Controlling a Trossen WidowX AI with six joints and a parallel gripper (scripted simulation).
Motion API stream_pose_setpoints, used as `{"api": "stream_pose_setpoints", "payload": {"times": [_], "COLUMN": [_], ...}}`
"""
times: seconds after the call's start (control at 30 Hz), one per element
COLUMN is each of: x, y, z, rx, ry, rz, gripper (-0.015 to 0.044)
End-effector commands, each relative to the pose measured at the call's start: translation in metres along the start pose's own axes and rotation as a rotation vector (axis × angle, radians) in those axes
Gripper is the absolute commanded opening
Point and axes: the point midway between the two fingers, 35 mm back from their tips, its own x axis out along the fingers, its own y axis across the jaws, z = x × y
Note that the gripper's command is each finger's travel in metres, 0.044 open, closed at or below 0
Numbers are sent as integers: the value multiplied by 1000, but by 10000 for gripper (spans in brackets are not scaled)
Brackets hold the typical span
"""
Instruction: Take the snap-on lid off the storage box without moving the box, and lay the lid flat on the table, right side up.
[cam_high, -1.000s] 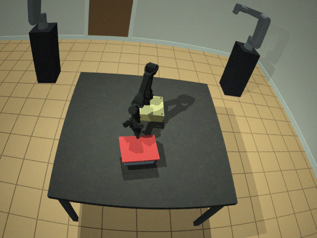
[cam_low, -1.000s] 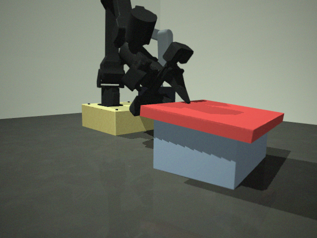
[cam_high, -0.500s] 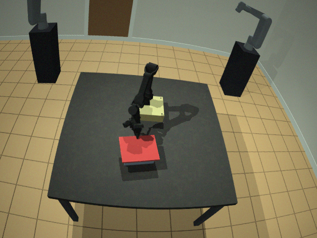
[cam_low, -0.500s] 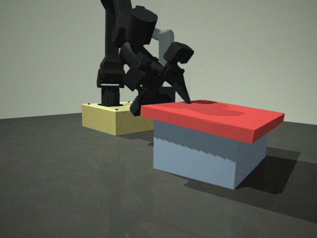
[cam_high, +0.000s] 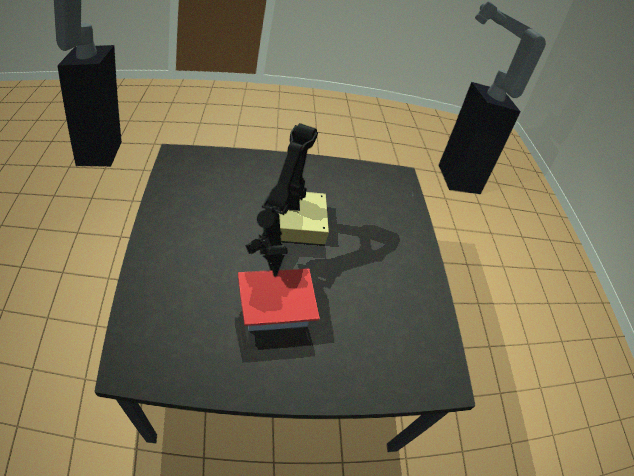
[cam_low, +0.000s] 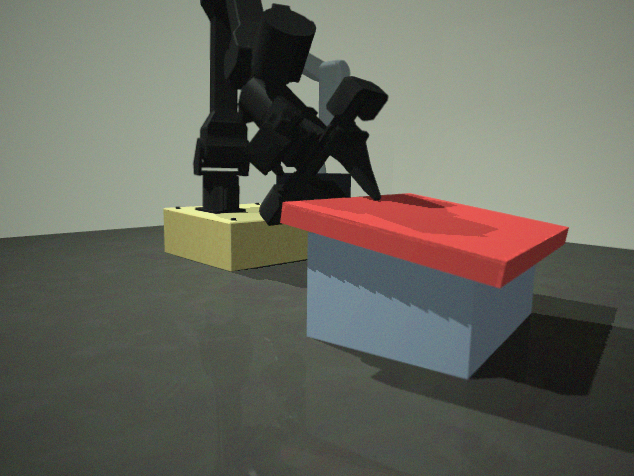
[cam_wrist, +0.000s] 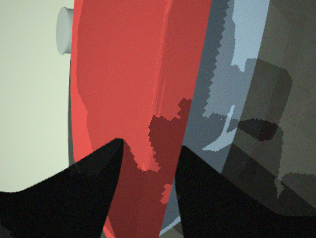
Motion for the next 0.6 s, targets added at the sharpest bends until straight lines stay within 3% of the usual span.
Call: {"api": "stream_pose_setpoints", "payload": {"times": [0.0,0.57], "x": [-4,-15], "y": [8,29], "z": [1,1], "rx": [0,0], "ry": [-2,-2], "rz": [7,7], "gripper": [0,0]}}
